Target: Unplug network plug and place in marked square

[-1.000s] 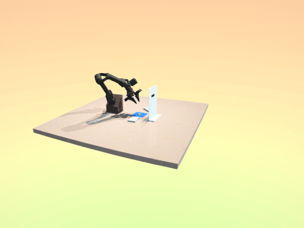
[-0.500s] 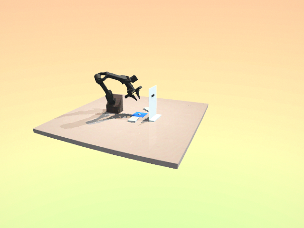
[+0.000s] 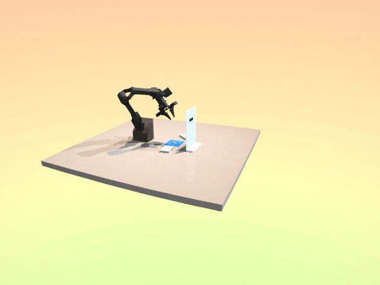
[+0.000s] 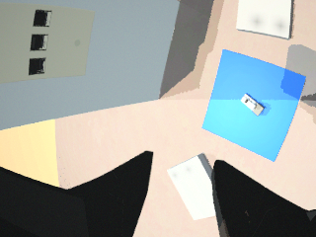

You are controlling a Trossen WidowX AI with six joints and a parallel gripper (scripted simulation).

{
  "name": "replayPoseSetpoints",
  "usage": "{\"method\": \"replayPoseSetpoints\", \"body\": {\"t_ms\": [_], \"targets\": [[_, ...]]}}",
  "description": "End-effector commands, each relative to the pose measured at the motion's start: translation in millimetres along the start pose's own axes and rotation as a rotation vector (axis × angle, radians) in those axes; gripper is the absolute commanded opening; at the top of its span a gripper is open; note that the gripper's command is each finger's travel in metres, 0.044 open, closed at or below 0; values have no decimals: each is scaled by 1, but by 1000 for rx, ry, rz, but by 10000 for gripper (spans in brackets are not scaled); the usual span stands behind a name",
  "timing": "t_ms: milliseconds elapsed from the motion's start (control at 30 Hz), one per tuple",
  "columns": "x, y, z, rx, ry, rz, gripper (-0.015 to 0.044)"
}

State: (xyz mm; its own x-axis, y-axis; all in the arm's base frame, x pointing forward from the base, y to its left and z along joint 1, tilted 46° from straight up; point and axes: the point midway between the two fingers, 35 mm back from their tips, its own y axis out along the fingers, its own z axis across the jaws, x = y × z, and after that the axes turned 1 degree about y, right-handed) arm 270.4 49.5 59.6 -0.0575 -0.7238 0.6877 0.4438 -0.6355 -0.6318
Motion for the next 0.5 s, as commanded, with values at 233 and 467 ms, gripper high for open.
{"method": "replayPoseSetpoints", "body": {"t_ms": [233, 467], "targets": [[3, -28, 15, 6, 3, -13, 156], [4, -33, 17, 7, 3, -14, 261]]}}
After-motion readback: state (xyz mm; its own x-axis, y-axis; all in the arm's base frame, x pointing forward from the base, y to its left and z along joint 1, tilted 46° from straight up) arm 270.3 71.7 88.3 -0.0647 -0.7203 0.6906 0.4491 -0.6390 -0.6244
